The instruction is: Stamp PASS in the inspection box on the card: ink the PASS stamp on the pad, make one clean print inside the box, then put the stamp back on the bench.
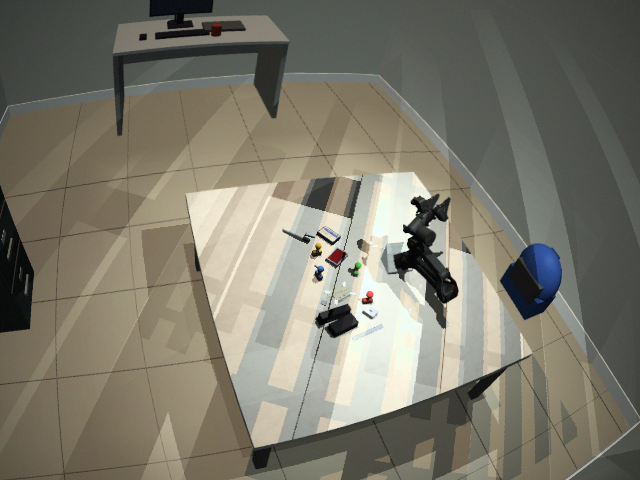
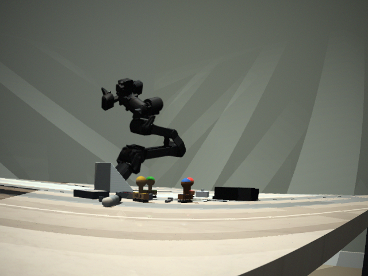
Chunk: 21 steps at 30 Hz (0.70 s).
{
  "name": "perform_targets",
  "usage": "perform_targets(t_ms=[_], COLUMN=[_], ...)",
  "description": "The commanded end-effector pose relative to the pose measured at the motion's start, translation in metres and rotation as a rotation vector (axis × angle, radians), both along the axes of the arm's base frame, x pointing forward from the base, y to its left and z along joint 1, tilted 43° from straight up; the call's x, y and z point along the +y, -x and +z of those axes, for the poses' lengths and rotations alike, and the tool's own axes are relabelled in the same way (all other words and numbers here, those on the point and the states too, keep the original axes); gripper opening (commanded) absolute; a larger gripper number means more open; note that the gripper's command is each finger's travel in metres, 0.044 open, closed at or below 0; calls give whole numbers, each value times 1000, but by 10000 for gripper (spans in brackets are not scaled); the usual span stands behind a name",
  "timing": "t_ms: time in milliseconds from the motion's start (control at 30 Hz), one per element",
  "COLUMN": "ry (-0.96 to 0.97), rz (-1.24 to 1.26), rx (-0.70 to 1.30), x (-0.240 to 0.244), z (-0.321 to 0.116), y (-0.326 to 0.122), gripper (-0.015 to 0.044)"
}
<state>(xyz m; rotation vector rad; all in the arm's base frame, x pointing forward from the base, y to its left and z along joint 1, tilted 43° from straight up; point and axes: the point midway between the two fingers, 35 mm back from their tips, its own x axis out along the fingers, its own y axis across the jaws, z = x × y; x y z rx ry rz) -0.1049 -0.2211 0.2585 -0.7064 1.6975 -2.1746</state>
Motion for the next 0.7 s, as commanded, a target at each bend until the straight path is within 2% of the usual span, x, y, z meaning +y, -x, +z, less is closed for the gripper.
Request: perform_targets(t_ms=[0, 200, 400, 667], ry=[-7, -240, -479, -759], rz=[10, 331, 625, 900], rx=[3, 47, 11, -105], x=[-2, -71, -109, -115], z=[0, -26, -70, -127], y=[-1, -53, -110, -171], gripper=[374, 223, 223, 223])
